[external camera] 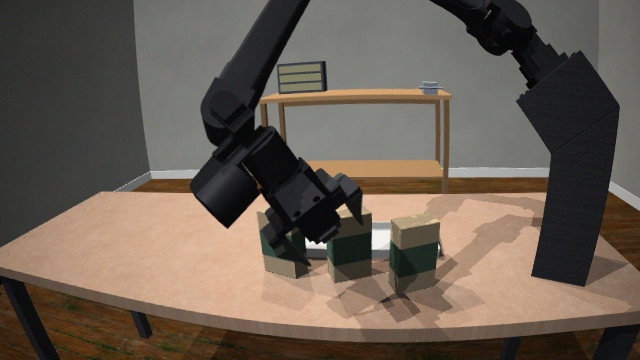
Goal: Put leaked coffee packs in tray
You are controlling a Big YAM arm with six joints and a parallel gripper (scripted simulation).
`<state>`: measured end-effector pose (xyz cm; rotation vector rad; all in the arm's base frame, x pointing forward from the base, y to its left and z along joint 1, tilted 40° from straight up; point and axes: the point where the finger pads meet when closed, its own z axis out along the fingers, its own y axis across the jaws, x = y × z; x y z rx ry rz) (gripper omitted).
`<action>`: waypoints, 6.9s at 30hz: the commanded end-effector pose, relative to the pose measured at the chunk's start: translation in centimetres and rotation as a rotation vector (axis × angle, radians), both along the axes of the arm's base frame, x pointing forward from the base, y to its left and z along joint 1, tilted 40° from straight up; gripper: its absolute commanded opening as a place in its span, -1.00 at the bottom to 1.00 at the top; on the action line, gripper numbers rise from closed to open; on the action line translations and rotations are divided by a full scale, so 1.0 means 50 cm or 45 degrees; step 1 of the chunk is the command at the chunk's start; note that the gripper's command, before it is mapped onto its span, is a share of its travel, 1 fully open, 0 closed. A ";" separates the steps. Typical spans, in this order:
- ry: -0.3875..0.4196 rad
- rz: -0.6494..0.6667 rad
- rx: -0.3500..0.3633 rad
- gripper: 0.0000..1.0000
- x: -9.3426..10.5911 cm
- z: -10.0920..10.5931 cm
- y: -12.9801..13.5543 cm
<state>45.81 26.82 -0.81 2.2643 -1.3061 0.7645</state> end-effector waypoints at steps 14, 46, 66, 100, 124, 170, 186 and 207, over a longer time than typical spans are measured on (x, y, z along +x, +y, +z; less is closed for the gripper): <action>-0.007 0.006 0.007 1.00 0.000 0.007 0.006; -0.680 -0.710 0.819 1.00 0.172 0.256 -0.118; -1.186 -1.172 1.532 1.00 0.251 0.530 -0.271; -1.565 -1.553 2.495 1.00 0.151 0.778 -0.450; -1.208 -1.505 1.513 1.00 -0.128 0.065 -0.273; -1.168 -1.435 1.312 0.56 -0.201 -0.042 -0.307; -1.161 -1.413 1.328 0.56 -0.175 -0.073 -0.306; -1.161 -1.413 1.327 0.56 -0.175 -0.073 -0.306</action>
